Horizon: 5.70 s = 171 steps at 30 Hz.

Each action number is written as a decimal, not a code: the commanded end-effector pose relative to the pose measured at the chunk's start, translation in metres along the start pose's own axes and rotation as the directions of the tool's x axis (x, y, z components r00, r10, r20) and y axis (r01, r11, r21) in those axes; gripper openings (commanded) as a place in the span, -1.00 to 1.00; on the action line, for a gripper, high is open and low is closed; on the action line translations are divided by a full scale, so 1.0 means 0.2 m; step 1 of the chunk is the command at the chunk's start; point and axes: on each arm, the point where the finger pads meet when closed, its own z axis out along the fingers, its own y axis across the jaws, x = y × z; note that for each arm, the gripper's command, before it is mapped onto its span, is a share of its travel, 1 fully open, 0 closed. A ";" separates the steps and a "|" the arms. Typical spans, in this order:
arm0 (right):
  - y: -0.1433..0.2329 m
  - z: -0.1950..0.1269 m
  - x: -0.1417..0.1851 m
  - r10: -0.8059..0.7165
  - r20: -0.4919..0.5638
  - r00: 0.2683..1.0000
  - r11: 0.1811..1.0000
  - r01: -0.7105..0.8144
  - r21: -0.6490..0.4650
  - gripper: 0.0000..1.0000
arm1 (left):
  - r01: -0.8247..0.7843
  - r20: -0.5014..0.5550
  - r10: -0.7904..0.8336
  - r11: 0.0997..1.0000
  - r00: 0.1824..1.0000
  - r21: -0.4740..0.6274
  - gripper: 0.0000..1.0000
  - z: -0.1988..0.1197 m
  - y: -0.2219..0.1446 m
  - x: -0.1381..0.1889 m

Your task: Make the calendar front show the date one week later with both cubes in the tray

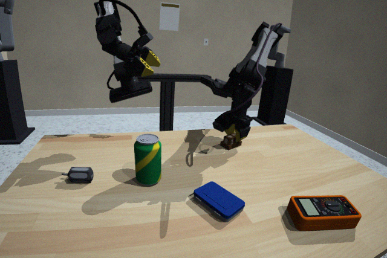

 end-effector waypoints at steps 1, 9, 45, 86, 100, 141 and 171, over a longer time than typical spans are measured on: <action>-0.01 -0.01 -0.03 -0.019 0.012 1.000 1.000 0.019 0.007 1.00 | 0.017 0.049 -0.015 0.999 0.999 -0.029 -0.61 -0.10 0.04 -0.03; -0.01 -0.01 -0.03 -0.019 0.012 1.000 1.000 0.019 0.007 1.00 | 0.017 0.045 -0.015 0.999 0.999 -0.041 -0.61 -0.30 0.05 -0.02; 0.00 0.35 0.00 0.188 0.006 0.982 0.969 -0.184 -0.168 1.00 | 0.146 0.027 -0.145 0.989 0.989 -0.019 -0.61 -0.05 0.02 0.64; -0.01 0.38 -0.02 0.205 0.009 0.979 0.965 -0.201 -0.169 1.00 | -0.053 -0.143 0.046 0.998 0.989 -0.045 0.22 -0.35 -0.02 0.65; -0.01 0.38 -0.02 0.205 0.009 0.979 0.965 -0.201 -0.169 1.00 | -0.569 -0.418 0.509 0.822 0.753 -0.023 0.22 -0.45 -0.16 0.42; -0.01 0.38 -0.02 0.205 0.009 0.979 0.965 -0.201 -0.169 1.00 | 0.802 -0.169 -0.787 0.595 0.594 0.049 0.22 -0.37 -0.07 0.58; -0.08 0.51 -0.30 0.243 0.136 0.960 0.953 -0.210 -0.218 1.00 | 0.600 -0.425 -0.567 -0.797 -0.706 0.067 0.22 -0.47 0.18 0.84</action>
